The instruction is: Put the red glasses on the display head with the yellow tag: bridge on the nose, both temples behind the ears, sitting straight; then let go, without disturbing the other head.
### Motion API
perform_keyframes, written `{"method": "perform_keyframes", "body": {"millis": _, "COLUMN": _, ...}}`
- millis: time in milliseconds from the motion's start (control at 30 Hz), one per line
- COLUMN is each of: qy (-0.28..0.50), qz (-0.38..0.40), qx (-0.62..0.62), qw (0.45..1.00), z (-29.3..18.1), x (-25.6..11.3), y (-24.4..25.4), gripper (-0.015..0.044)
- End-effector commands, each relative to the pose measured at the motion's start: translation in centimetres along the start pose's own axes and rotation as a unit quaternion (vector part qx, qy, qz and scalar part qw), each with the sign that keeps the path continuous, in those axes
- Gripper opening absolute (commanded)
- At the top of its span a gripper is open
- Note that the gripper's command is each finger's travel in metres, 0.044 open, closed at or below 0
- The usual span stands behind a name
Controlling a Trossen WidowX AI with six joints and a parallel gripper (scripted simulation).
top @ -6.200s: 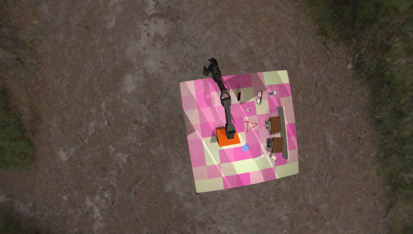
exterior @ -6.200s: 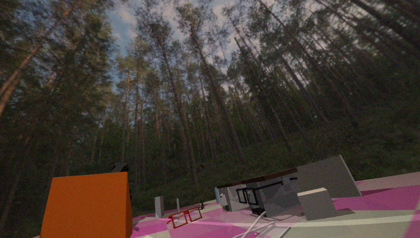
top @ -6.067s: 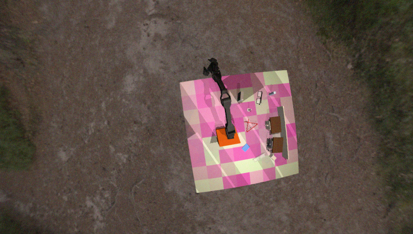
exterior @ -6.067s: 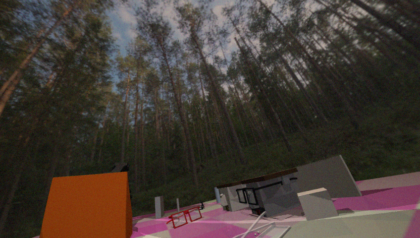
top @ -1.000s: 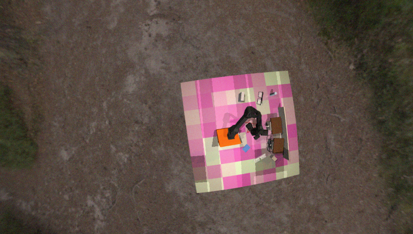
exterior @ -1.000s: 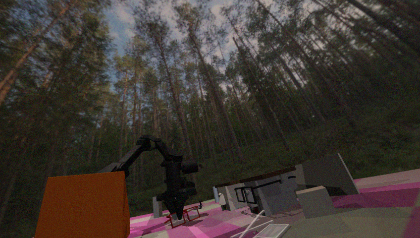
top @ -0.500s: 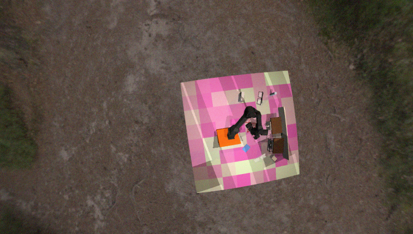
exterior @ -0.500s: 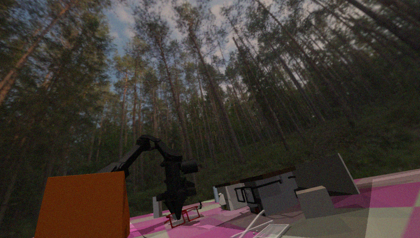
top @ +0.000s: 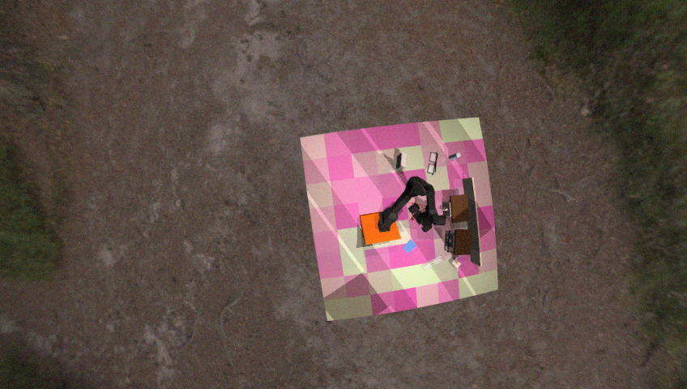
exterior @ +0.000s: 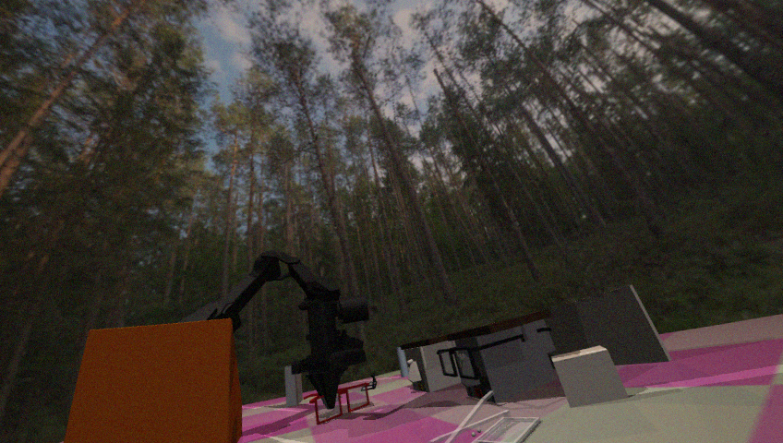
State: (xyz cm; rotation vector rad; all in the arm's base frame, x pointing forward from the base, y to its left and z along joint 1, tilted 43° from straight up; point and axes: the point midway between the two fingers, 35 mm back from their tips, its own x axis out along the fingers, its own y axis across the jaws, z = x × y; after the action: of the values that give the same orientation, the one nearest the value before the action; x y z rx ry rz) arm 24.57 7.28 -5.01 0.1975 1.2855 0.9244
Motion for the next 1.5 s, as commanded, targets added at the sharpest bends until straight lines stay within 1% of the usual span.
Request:
{"method": "perform_keyframes", "body": {"millis": 0, "qy": 0.000, "qz": -0.002, "qx": -0.002, "qw": 1.000, "z": 0.1, "x": -0.8, "y": -0.2, "gripper": 0.0000}}
{"method": "perform_keyframes", "body": {"millis": 467, "qy": 0.001, "qz": -0.002, "qx": -0.001, "qw": 1.000, "z": 0.3, "x": -9.1, "y": -0.8, "gripper": 0.0000}}
{"method": "perform_keyframes", "body": {"millis": 533, "qy": 0.001, "qz": -0.001, "qx": -0.001, "qw": 1.000, "z": 0.2, "x": -9.9, "y": -0.8, "gripper": 0.0000}}
{"method": "perform_keyframes", "body": {"millis": 733, "qy": 0.001, "qz": -0.001, "qx": -0.001, "qw": 1.000, "z": 0.4, "x": -10.1, "y": -0.9, "gripper": 0.0000}}
{"method": "perform_keyframes", "body": {"millis": 867, "qy": 0.002, "qz": -0.004, "qx": 0.000, "qw": 1.000, "z": 1.4, "x": -10.1, "y": 0.0, "gripper": 0.0000}}
{"method": "perform_keyframes", "body": {"millis": 1200, "qy": 0.004, "qz": -0.010, "qx": 0.000, "qw": 1.000, "z": 5.0, "x": -10.2, "y": 5.2, "gripper": 0.0000}}
{"method": "perform_keyframes", "body": {"millis": 1467, "qy": 0.001, "qz": -0.006, "qx": 0.000, "qw": 1.000, "z": 7.0, "x": -10.1, "y": 10.2, "gripper": 0.0000}}
